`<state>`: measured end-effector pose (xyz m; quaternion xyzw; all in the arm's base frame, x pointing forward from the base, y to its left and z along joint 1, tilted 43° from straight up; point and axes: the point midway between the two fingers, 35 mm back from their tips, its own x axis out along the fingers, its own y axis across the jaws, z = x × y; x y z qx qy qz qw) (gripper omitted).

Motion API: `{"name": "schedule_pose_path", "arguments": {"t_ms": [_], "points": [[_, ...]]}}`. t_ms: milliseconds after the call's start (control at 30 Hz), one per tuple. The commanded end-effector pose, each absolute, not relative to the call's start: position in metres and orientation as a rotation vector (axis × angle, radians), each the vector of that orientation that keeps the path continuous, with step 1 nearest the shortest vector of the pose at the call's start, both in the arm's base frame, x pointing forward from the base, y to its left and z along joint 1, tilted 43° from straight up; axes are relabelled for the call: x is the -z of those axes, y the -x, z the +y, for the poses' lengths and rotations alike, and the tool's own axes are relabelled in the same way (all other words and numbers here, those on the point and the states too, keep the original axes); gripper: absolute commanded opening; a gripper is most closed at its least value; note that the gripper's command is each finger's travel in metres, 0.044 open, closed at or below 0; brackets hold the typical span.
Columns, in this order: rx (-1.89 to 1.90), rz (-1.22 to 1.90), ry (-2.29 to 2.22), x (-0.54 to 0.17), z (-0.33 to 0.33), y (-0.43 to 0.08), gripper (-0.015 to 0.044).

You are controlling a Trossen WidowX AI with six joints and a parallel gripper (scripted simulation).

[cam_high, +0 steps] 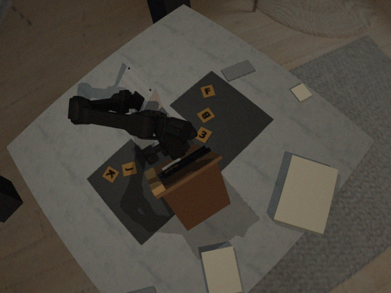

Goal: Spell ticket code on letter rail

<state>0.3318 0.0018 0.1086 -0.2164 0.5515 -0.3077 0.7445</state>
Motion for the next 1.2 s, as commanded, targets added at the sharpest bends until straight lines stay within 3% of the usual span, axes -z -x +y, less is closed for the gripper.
{"name": "schedule_pose_path", "arguments": {"t_ms": [0,1167], "points": [[0.688,1.221,0.463,-0.11,0.003,-0.332,0.0],[0.688,1.219,0.463,-0.104,-0.007,-0.346,0.0]]}}
